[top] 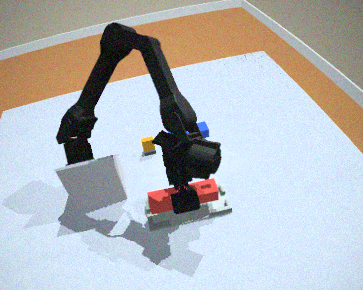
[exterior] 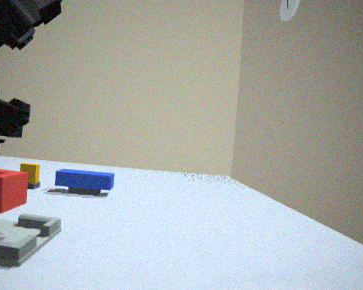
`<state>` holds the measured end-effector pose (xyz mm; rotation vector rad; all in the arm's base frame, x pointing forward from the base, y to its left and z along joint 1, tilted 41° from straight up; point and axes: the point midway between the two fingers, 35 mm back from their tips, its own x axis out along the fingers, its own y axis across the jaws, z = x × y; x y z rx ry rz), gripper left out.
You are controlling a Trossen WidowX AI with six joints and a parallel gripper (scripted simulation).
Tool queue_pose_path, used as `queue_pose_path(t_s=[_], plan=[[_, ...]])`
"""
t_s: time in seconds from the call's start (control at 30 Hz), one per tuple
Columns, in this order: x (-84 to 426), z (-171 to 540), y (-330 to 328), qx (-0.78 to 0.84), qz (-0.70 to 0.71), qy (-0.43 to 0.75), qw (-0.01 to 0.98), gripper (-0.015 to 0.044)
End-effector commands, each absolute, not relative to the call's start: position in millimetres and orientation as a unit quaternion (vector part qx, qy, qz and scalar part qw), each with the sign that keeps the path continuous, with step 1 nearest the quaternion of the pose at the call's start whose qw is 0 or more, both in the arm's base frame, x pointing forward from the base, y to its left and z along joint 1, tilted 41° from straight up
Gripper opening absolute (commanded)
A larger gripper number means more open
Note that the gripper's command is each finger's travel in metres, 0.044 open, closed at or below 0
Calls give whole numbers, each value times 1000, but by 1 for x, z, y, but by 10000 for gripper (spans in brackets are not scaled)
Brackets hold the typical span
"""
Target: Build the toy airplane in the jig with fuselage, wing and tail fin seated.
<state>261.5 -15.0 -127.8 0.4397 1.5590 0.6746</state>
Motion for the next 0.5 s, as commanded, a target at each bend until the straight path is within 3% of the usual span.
queue_pose_path(t_s=[0.0, 0.47], plan=[[260, -132, -11, 196, 295, 683, 639, 196], [257, -147, 2, 197, 296, 683, 638, 196]])
